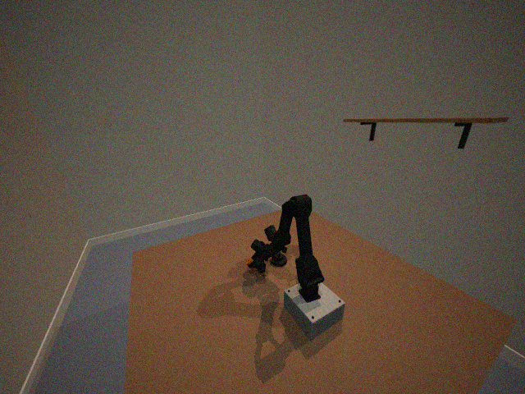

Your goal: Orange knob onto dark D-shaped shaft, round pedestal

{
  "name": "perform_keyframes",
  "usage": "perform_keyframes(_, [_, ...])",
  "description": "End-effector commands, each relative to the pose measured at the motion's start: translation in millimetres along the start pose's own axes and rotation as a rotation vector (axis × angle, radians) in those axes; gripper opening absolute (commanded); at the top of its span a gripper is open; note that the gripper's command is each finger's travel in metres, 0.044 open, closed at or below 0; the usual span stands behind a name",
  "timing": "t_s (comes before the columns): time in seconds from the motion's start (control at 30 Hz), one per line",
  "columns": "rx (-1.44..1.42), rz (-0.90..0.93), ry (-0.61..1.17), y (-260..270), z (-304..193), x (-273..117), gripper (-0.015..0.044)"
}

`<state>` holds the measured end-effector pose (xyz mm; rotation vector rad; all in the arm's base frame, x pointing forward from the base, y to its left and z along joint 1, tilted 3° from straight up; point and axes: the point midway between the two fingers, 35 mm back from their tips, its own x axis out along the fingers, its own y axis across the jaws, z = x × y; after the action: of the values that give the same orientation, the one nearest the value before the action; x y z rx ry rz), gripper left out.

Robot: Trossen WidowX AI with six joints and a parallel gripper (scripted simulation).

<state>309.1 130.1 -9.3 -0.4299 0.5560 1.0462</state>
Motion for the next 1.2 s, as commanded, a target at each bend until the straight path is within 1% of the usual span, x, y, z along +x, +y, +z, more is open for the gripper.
perform_keyframes(0.0, [-0.006,0.002,-0.065,1,-4,-3,0.0179])
perform_keyframes(0.43, [-0.005,0.003,-0.275,1,-16,-11,0.0179])
perform_keyframes(0.63, [-0.006,0.003,-0.219,1,-15,-12,0.0179])
perform_keyframes(0.73, [0.000,0.006,-0.236,2,-15,-11,0.0258])
perform_keyframes(1.17, [0.000,0.006,-0.236,2,-15,-11,0.0260])
